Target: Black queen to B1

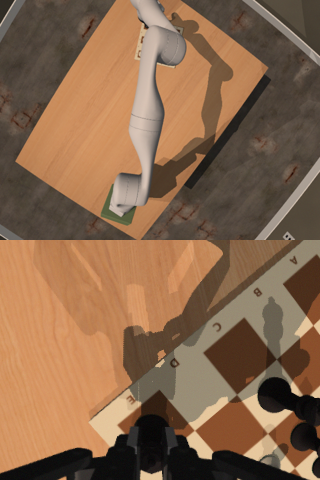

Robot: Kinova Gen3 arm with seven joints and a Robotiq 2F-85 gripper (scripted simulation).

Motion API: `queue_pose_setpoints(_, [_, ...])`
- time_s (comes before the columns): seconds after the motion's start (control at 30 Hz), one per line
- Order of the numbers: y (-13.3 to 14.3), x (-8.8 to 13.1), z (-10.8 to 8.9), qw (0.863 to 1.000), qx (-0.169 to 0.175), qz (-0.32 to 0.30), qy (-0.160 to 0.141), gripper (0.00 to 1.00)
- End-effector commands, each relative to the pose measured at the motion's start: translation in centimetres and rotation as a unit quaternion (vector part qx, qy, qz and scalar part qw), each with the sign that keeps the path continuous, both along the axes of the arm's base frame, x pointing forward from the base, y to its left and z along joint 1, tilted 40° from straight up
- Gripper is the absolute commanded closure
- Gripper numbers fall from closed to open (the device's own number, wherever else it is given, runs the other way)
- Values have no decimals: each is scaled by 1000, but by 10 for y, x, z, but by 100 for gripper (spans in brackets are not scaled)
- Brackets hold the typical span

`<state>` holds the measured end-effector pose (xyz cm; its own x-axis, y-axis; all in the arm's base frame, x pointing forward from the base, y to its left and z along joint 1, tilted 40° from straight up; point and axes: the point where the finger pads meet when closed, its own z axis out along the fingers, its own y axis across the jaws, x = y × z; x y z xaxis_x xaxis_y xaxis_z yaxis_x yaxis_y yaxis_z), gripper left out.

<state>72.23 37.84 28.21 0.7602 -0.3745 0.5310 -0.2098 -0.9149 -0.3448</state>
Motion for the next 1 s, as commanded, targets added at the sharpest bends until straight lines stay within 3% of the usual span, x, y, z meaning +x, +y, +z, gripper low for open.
queue_pose_setpoints(0.0, [0,-3,8,1000,1,0,-3,100])
queue_pose_setpoints(0.43, [-13,-55,72,1000,1,0,-3,100])
queue_pose_setpoints(0.9, [-15,-59,78,1000,1,0,-3,100])
queue_pose_setpoints(0.97, [-25,-54,78,1000,3,-2,-2,100])
